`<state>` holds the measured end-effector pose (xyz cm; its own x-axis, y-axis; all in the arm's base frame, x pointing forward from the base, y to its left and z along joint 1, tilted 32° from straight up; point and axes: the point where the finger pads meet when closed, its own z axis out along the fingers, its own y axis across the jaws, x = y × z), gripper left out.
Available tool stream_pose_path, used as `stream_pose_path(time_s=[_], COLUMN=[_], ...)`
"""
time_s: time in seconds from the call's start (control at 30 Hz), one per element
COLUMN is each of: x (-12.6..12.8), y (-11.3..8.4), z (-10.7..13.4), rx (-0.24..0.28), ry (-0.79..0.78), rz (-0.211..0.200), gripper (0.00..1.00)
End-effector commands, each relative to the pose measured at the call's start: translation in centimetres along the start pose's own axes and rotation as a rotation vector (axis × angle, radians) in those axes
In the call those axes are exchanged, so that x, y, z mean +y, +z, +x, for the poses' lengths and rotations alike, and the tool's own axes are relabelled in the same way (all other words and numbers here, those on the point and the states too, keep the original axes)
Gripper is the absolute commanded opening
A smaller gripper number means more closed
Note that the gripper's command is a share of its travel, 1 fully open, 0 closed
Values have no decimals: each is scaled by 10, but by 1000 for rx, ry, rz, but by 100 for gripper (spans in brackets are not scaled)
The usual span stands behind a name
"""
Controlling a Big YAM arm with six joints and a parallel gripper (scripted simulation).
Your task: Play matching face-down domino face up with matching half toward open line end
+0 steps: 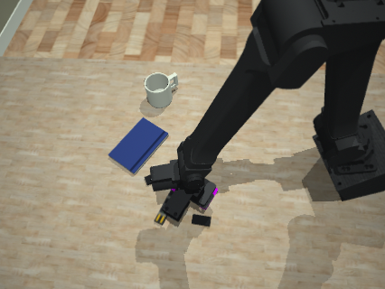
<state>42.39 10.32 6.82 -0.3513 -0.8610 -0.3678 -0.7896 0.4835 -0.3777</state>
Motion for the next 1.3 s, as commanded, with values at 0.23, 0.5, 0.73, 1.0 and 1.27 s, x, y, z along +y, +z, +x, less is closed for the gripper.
stream_pose_path(time_s=[0.23,0.5,0.73,1.0,1.27], x=[0,0,0,0,0], y=[-2,-5,-6,-5,-6], z=[0,-3,-3,-2,-3], rx=[-3,-7,-7,-6,-7], ry=[0,-4,-4,-3,-4], rz=[3,7,8,6,8], gripper=[48,48,48,48,48])
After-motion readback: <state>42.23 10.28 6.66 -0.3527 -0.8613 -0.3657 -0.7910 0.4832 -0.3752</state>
